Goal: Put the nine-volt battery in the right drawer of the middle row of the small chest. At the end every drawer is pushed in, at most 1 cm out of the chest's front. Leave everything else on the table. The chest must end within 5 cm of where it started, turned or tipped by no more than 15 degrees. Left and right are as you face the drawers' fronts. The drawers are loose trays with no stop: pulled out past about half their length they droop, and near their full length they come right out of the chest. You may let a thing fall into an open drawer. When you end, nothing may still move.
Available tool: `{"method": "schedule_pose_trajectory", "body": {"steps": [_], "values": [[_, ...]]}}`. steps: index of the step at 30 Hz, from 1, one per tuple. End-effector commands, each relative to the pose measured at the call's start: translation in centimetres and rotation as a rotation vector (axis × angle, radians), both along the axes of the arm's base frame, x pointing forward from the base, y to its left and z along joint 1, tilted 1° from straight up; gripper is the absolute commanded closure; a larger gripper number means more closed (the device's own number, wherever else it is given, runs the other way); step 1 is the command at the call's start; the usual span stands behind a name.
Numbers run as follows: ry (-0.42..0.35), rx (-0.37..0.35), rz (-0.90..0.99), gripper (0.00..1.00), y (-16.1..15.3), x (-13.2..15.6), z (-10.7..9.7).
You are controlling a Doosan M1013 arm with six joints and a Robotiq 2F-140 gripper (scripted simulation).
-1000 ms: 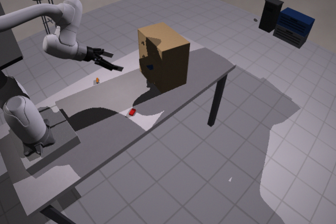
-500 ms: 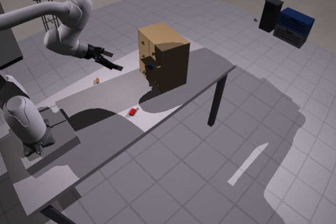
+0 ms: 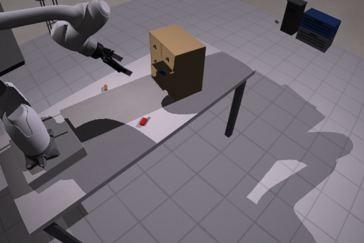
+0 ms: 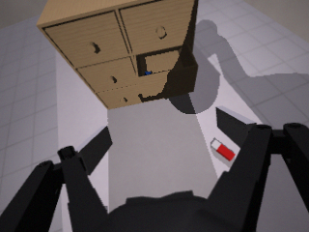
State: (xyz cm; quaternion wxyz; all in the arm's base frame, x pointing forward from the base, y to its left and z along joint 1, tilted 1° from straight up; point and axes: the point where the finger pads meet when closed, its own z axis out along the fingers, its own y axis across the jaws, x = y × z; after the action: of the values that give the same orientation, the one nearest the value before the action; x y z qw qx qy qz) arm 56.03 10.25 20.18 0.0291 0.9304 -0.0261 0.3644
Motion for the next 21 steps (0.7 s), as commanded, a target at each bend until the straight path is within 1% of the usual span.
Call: {"method": "schedule_pose_trajectory", "body": {"steps": [1,8,10,16,21], "values": [[0.221,0.038,0.033,0.00,-0.2,0.2,0.5],[0.425,0.048,0.028,0.00,-0.2,0.2,1.2],[0.425,0.048,0.028,0.00,-0.2,0.2,1.2],[0.564,0.055,0.025,0.00,-0.2,0.2,1.7],[0.650,0.059,0.023,0.00,-0.2,0.2,1.9]]}}
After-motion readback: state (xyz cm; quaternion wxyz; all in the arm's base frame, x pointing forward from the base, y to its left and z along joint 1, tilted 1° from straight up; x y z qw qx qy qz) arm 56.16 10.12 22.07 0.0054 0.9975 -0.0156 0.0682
